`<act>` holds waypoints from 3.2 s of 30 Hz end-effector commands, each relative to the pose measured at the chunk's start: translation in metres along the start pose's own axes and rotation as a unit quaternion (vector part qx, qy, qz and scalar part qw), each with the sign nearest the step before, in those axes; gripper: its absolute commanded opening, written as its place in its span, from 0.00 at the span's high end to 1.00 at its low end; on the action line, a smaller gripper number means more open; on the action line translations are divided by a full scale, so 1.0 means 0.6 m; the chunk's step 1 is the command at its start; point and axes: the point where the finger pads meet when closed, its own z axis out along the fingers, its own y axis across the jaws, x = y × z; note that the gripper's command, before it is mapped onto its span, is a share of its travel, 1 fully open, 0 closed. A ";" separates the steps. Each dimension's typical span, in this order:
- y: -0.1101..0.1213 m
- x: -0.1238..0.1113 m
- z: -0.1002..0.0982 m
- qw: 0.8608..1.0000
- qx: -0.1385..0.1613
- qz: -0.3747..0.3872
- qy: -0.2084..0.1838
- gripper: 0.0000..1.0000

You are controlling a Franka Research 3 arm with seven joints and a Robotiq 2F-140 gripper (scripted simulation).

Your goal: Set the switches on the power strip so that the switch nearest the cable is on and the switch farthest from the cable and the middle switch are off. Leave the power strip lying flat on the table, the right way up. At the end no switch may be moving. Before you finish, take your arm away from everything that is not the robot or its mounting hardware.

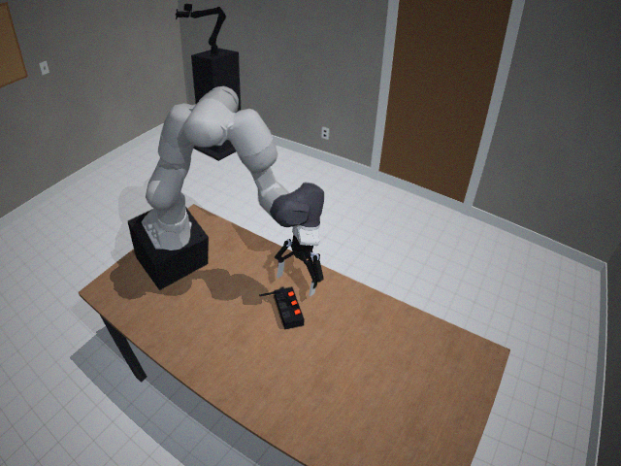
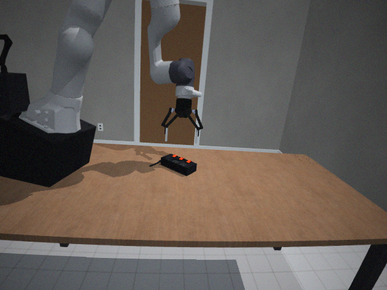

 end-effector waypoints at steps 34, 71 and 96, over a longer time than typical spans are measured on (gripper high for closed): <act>0.000 -0.001 0.001 1.000 0.001 0.005 0.000 0.00; 0.000 0.001 -0.001 1.000 0.000 0.004 -0.001 0.00; 0.049 0.096 -0.052 0.993 -0.003 -0.031 -0.114 0.00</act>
